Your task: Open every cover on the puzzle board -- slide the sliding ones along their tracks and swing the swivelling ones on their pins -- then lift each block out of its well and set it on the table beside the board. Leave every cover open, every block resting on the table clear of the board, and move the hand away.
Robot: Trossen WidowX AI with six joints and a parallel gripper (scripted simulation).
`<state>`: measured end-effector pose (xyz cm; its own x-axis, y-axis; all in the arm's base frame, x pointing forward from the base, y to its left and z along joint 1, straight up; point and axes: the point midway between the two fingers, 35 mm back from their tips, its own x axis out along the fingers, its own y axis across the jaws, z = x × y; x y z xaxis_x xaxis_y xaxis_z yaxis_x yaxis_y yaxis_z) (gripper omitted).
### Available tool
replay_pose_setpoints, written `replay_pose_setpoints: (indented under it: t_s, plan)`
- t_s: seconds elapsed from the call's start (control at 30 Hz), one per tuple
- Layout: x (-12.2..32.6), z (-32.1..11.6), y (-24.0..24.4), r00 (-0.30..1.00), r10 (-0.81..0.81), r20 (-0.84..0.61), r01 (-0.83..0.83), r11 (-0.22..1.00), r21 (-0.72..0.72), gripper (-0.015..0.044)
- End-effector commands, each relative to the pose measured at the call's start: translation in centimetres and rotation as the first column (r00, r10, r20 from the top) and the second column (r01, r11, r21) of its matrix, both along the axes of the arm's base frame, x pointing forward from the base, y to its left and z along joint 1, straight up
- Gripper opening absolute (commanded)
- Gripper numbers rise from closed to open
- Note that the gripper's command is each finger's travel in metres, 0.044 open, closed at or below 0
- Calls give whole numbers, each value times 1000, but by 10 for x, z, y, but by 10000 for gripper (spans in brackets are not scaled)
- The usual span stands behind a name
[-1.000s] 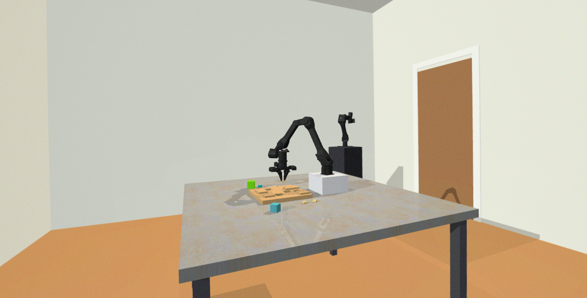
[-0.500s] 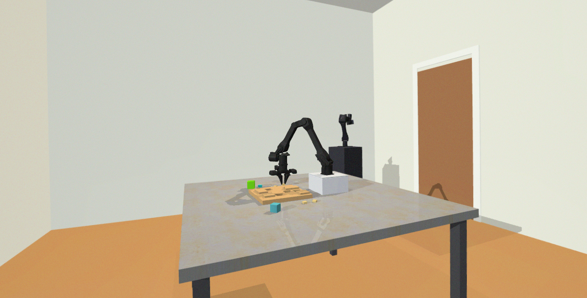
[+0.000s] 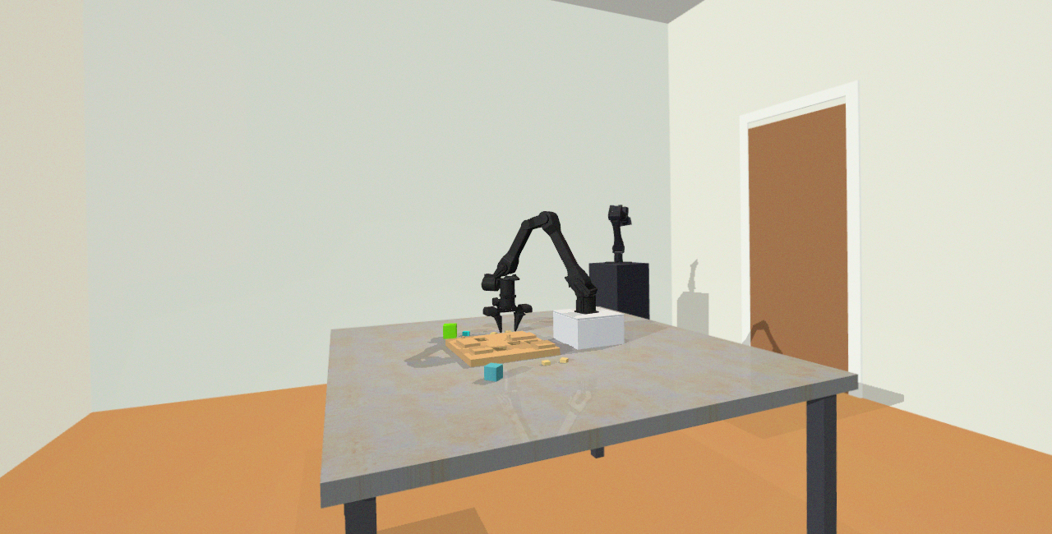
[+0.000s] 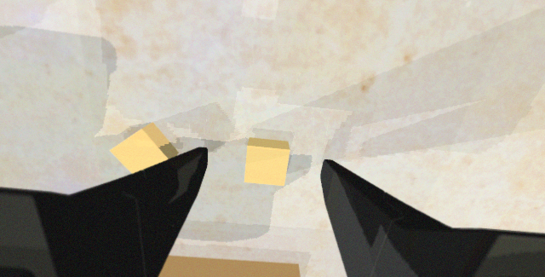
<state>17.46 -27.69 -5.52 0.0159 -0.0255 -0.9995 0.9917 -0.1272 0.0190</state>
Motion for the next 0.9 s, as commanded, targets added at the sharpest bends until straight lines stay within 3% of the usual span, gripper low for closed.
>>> replay_pose_setpoints:
  t_s: [0.0, 0.07, 0.87]
  plan:
    - [0, 0, 0, 1000, 0, 0, 0, 1000, 0, 395]
    - [0, 2, 0, 1000, 0, 0, 0, 1000, 0, 440]
    - [-2, 75, 2, 1000, 4, -1, -4, 1000, 2, 440]
